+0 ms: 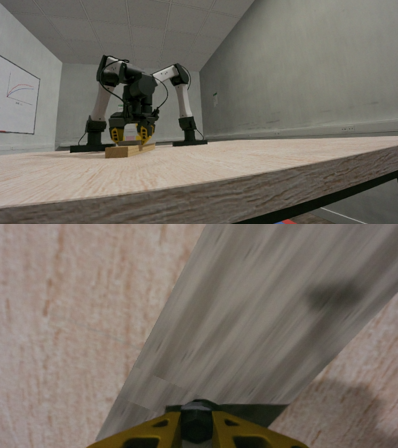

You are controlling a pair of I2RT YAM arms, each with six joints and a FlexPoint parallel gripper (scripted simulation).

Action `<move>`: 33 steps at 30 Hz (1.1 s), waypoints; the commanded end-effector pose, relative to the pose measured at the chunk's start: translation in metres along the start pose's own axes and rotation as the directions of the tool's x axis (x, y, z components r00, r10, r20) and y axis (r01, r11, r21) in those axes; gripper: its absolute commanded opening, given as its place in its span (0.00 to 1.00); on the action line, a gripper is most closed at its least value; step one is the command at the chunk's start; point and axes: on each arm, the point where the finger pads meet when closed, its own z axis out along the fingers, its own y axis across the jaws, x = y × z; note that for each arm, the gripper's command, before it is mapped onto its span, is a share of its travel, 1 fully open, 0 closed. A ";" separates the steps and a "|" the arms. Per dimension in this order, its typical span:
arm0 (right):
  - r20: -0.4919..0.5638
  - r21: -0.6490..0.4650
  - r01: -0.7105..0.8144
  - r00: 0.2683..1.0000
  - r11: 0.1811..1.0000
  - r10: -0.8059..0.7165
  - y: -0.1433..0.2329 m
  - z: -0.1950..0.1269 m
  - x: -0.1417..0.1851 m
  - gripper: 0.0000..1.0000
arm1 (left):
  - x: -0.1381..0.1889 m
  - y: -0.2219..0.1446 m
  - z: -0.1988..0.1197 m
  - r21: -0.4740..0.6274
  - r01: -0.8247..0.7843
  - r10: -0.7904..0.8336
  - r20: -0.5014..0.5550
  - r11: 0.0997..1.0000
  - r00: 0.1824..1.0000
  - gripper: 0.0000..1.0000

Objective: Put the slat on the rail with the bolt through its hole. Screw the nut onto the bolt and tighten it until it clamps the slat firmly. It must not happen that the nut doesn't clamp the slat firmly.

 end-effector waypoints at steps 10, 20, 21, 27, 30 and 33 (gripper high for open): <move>0.016 -0.015 -0.001 1.000 1.000 0.001 0.004 -0.007 -0.002 0.67 | -0.001 -0.003 -0.003 0.013 -0.002 0.002 0.007 1.000 1.000 0.14; 0.016 -0.015 -0.001 1.000 1.000 0.001 0.004 -0.007 -0.002 0.67 | -0.001 -0.002 0.001 0.001 -0.144 0.144 0.003 0.990 0.990 0.14; 0.016 -0.015 -0.001 1.000 1.000 0.001 0.004 -0.007 -0.002 0.67 | -0.001 -0.002 0.001 -0.001 -0.184 0.184 0.002 0.983 0.983 0.14; 0.016 -0.015 -0.001 1.000 1.000 0.001 0.004 -0.007 -0.002 0.67 | -0.001 -0.002 0.003 -0.005 -0.377 0.377 -0.002 0.926 0.926 0.14; 0.016 -0.015 -0.001 1.000 1.000 0.001 0.004 -0.007 -0.002 0.67 | -0.001 -0.002 0.003 -0.005 -0.449 0.449 -0.002 0.893 0.893 0.14; 0.016 -0.015 -0.001 1.000 1.000 0.001 0.004 -0.007 -0.002 0.67 | -0.001 -0.002 0.003 -0.004 -0.553 0.553 -0.002 0.833 0.833 0.14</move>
